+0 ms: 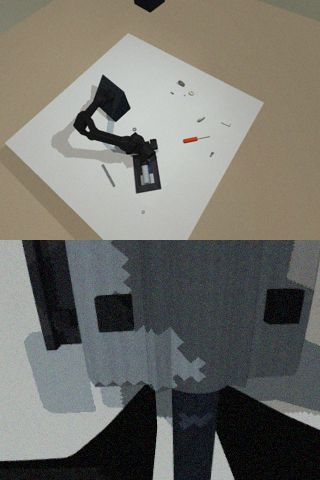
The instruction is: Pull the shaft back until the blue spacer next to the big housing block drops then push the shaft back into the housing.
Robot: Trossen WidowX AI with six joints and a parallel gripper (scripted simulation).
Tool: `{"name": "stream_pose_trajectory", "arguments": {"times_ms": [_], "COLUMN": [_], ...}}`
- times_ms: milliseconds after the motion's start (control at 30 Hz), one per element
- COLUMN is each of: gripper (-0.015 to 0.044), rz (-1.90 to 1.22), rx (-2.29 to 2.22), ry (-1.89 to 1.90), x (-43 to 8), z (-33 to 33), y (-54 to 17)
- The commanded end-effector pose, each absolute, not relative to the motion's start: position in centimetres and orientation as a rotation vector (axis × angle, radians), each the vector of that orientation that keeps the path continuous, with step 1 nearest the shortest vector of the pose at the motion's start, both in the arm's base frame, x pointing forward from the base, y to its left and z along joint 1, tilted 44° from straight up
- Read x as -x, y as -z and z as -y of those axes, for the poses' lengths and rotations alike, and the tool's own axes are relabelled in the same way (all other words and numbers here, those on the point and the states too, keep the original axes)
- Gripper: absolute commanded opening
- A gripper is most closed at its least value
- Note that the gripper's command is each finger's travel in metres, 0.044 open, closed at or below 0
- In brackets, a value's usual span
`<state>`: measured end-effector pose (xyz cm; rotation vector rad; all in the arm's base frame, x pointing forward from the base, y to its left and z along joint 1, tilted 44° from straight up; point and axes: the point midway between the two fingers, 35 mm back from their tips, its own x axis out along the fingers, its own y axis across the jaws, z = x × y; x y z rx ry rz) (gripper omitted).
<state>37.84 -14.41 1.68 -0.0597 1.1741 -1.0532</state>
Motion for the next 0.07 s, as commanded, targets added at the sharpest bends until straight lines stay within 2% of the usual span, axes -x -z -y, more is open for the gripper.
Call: {"name": "stream_pose_trajectory", "arguments": {"times_ms": [0, 33], "gripper": [0.0236, 0.0263], "rz": [-1.174, -1.174], "rx": [0.06, 0.06], "ry": [1.053, 1.053], "x": [-37.85, -37.85], "z": [14.39, 14.39], "y": [-1.68, -1.68]}}
